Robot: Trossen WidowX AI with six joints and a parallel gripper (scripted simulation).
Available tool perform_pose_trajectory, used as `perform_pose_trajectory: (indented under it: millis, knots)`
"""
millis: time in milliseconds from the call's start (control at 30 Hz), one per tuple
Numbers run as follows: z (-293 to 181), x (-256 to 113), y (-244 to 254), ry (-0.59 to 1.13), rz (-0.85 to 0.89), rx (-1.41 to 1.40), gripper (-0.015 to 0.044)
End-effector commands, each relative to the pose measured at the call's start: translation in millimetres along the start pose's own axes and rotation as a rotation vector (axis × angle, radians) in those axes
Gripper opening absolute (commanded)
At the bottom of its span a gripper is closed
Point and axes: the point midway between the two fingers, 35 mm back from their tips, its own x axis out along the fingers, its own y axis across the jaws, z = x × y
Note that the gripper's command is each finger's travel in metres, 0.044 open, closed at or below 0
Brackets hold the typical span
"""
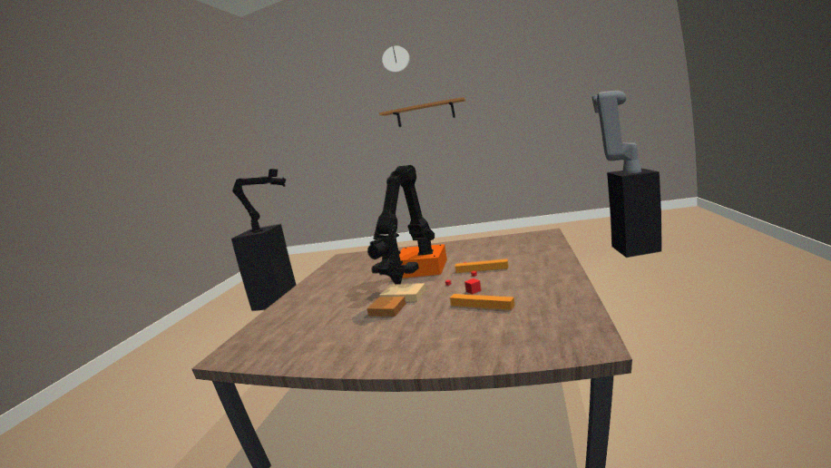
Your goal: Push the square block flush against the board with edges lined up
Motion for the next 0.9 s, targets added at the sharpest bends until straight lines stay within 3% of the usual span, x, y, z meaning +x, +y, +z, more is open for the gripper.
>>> perform_pose_trajectory:
  millis: [0, 633, 767, 867]
  knots:
    - [-6, -2, 0, -0.012, 0.003, -0.003, 0.0000]
    - [-30, 0, -1, 0.001, 0.000, 0.000, 0.0000]
    - [-30, -45, -1, -0.009, 0.002, -0.003, 0.0000]
    - [-32, -55, -1, -0.011, 0.003, -0.003, 0.0000]
